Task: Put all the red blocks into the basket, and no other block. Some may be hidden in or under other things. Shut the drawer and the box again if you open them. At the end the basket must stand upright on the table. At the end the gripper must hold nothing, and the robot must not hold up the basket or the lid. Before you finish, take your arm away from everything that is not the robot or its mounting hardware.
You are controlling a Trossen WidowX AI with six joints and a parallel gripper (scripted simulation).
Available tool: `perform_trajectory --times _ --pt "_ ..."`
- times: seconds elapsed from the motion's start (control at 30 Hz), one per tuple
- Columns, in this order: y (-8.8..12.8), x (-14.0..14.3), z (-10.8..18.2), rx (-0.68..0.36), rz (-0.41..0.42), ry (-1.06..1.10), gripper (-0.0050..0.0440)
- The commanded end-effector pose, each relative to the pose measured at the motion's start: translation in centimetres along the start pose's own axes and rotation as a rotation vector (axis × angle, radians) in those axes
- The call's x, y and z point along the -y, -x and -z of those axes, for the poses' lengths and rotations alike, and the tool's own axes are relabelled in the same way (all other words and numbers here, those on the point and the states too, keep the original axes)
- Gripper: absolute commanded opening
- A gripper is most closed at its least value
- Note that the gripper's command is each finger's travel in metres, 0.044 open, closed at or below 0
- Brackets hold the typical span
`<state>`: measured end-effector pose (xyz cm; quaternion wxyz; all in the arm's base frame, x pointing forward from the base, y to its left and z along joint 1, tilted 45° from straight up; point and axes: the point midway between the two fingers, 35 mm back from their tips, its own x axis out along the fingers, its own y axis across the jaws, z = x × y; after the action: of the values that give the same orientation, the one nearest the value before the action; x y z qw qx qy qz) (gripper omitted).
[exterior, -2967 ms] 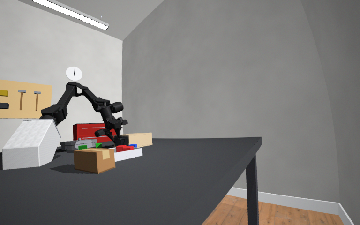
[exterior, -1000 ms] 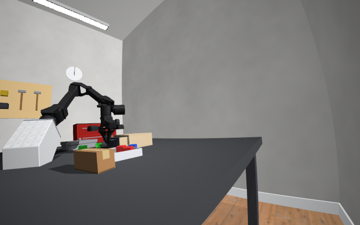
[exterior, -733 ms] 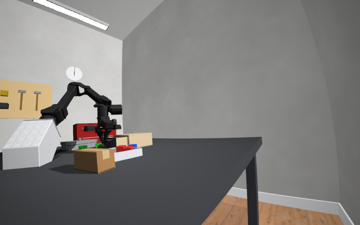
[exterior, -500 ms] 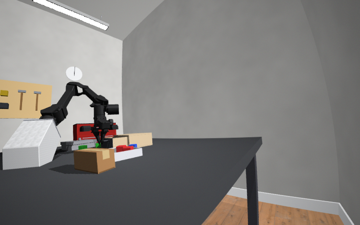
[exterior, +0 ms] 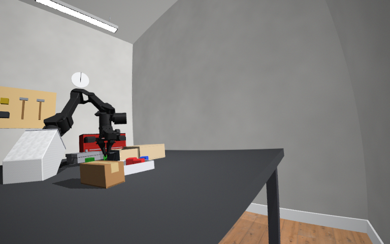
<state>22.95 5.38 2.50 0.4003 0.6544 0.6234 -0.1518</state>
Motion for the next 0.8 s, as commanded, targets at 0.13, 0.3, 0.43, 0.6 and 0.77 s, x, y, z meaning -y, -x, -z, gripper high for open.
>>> perform_trajectory --times 0.13,0.3,0.43,0.6,0.77 --pt "0.0 0.3 -0.1 0.004 0.006 -0.001 0.0148" --pt "0.0 0.3 -0.1 0.004 0.006 -0.001 0.0148" --pt "0.5 0.3 -0.1 0.004 0.006 -0.001 0.0148" --pt "1.8 0.2 -0.1 0.004 0.006 -0.001 0.0148" --pt "2.6 0.2 -0.1 0.004 0.006 -0.001 0.0148"
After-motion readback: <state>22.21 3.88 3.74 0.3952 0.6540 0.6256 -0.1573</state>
